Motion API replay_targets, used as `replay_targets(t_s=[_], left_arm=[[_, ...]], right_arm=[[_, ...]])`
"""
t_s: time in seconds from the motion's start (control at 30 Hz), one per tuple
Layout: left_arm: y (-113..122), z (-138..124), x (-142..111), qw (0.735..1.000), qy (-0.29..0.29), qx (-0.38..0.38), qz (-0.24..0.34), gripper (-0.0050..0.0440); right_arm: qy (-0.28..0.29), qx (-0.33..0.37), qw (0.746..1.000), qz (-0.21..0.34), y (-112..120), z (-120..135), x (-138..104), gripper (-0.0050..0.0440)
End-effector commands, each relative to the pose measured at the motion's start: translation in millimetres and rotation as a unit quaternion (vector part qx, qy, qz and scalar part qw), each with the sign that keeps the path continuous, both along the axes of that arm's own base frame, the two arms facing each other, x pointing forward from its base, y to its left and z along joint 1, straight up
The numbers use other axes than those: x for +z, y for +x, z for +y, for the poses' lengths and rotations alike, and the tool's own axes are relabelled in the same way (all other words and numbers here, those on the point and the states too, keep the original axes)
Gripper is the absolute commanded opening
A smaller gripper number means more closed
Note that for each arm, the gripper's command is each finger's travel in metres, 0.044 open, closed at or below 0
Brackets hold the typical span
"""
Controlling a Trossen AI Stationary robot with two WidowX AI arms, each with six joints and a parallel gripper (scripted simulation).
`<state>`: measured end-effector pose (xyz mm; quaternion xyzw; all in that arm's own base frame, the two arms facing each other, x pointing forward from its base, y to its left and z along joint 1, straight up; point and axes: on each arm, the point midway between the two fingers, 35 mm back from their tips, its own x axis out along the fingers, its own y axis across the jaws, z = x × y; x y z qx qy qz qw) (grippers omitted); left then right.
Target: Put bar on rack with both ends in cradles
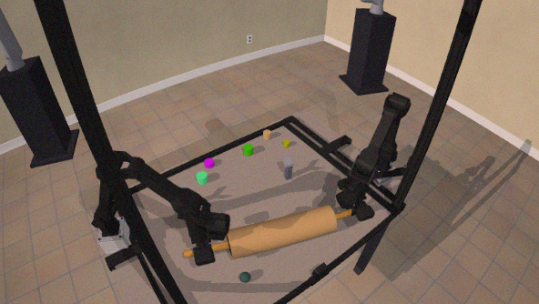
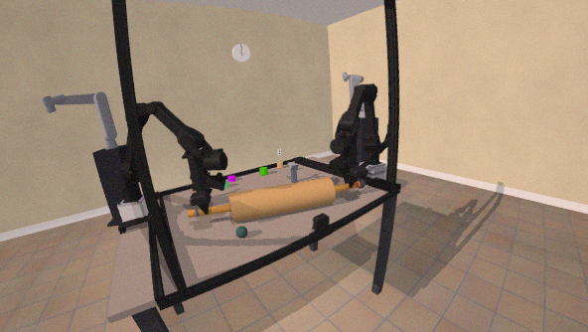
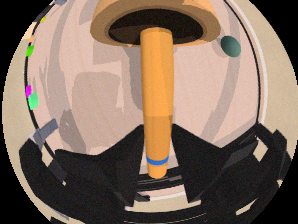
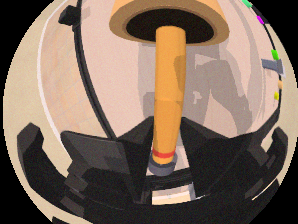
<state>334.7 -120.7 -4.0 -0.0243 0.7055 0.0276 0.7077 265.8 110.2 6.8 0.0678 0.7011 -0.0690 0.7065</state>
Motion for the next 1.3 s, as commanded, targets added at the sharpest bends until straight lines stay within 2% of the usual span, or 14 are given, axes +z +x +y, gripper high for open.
replay_targets(t_s=[0.0, 0.03, 0.2, 0.27, 0.97, 1.27], left_arm=[[0, -1, 14, 1.0, -0.002, -0.001, 0.002, 0.0], [0, -1, 14, 1.0, -0.002, -0.001, 0.002, 0.0], [0, -1, 69, 1.0, -0.002, -0.001, 0.002, 0.0], [0, -1, 76, 1.0, -0.002, -0.001, 0.001, 0.0], [-1, 0, 76, 1.0, -0.002, -0.001, 0.002, 0.0], [-16, 23, 81, 1.0, -0.002, 0.002, 0.003, 0.0]], right_arm=[[0.001, 0.0, 1.0, 0.004, -1, 1, 13, 0.0], [0.001, 0.0, 1.0, 0.004, -1, 1, 13, 0.0], [0.001, 0.0, 1.0, 0.004, 0, 1, 68, 0.0], [0.001, 0.0, 1.0, 0.004, -1, 1, 75, 0.0], [0.001, 0.0, 1.0, 0.004, -1, 0, 75, 0.0], [0.0, 0.003, 1.0, 0.002, 9, -29, 78, 0.0]])
